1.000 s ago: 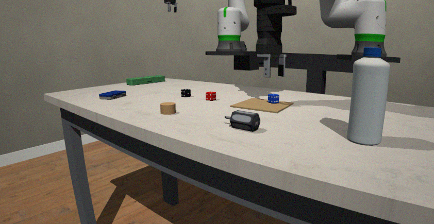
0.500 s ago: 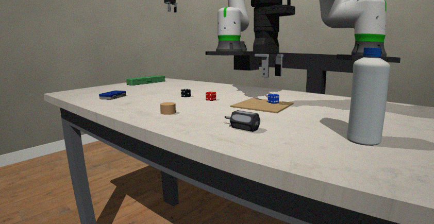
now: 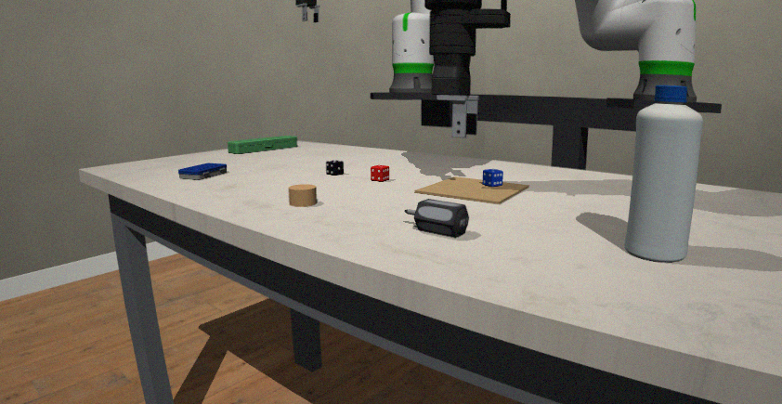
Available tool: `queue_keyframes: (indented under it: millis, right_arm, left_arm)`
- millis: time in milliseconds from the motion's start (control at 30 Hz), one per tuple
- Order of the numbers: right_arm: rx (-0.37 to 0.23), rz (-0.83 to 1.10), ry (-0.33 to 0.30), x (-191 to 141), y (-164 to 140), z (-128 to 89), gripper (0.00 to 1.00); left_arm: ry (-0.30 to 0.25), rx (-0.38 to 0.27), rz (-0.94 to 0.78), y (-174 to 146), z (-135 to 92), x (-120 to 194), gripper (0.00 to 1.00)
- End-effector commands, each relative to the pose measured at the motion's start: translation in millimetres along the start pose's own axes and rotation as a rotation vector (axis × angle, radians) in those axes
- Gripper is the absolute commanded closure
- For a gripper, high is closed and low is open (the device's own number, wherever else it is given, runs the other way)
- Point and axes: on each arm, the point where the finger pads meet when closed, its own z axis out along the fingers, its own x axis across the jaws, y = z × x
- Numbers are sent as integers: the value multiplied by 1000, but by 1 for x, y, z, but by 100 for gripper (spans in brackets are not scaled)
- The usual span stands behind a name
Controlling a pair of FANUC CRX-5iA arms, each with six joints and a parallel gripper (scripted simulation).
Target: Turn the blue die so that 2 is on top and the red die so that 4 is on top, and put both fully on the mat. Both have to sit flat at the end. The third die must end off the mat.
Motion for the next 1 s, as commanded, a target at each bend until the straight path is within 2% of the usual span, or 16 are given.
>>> queue_keyframes:
  millis: [0, 333, 433, 467, 600, 900, 967]
  right_arm:
    - [-2, 0, 0, 0, 0, -1, 0]
    - [-2, 0, 0, 0, 0, -1, 0]
    - [-2, 0, 0, 0, 0, -1, 0]
    - [-2, 0, 0, 0, 0, -1, 0]
    - [-2, 0, 0, 0, 0, -1, 0]
    - [-2, 0, 0, 0, 0, -1, 0]
    - [-2, 0, 0, 0, 0, -1, 0]
  left_arm:
    - [2, 16, -160, 14, -1, 3, 0]
    - [5, 16, -507, 47, -1, 7, 0]
    - [5, 16, -535, 50, -1, 7, 0]
    - [6, 15, -628, 60, -1, 8, 0]
    - [6, 15, -720, 70, -1, 8, 0]
    - [9, 14, -1052, 106, 0, 9, 0]
    - [9, 14, -1052, 106, 0, 9, 0]
